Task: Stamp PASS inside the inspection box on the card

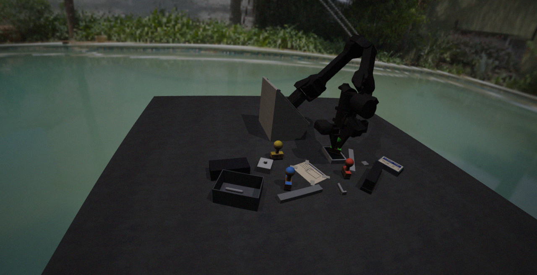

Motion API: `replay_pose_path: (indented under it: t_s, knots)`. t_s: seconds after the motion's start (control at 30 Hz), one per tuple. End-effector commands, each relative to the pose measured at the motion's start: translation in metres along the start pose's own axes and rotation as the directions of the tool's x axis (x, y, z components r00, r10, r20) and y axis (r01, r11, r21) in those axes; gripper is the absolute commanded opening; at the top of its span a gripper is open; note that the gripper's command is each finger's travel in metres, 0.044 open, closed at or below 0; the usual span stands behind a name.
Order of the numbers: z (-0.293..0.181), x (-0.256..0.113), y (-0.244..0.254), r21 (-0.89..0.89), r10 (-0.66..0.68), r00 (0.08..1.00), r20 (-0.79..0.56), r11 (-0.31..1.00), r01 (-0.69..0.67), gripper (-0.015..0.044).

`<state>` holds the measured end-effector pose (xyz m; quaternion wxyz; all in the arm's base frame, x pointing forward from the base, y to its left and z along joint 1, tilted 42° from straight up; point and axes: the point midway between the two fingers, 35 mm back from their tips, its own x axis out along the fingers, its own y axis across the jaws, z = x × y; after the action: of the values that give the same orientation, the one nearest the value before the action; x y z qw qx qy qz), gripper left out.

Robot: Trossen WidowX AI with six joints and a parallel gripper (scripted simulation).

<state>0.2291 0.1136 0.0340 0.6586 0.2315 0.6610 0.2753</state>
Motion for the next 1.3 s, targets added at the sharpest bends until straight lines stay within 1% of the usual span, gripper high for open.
replay_pose_path:
  t_s: [0.0, 0.5, 1.27]
  knots:
    - [0.0, -0.001, 0.001, -0.002, 0.003, 1.0, -0.002, 1.0, -0.003, 0.0]
    - [0.0, -0.008, 0.0, -0.002, 0.002, 1.0, -0.001, 1.0, -0.002, 0.0]
    - [0.002, -0.044, 0.0, -0.002, 0.0, 1.0, -0.002, 1.0, 0.0, 0.0]
